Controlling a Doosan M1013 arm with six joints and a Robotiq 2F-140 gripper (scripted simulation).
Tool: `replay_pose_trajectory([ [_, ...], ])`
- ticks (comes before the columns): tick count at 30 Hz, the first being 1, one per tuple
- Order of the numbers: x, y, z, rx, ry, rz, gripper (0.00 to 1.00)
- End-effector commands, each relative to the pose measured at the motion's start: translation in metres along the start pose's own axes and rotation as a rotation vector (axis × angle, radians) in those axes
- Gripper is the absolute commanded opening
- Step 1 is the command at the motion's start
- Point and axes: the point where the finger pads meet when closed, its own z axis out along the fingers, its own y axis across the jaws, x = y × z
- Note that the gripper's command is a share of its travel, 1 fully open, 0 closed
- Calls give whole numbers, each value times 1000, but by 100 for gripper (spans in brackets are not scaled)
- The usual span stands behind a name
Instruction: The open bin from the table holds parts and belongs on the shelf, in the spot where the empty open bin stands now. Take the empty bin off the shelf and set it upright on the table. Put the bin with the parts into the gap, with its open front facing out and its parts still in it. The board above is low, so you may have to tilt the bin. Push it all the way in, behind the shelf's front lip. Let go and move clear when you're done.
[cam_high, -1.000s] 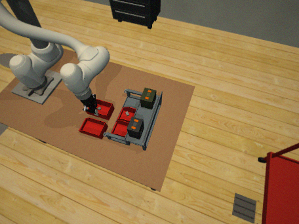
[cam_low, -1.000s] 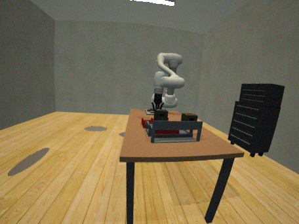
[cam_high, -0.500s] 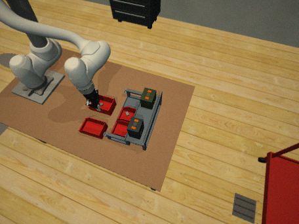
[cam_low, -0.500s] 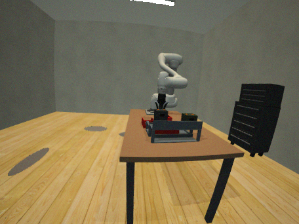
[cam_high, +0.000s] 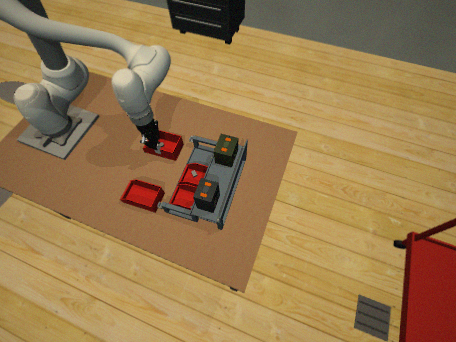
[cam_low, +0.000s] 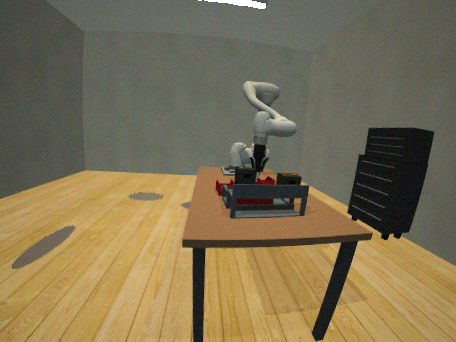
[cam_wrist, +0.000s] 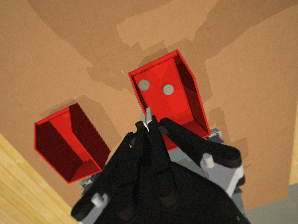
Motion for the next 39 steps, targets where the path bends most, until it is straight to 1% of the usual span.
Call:
replay_pose_trajectory([
  [1,1,7,1,5,-2,-4,10],
  [39,3,8,4,5,-2,-4,10],
])
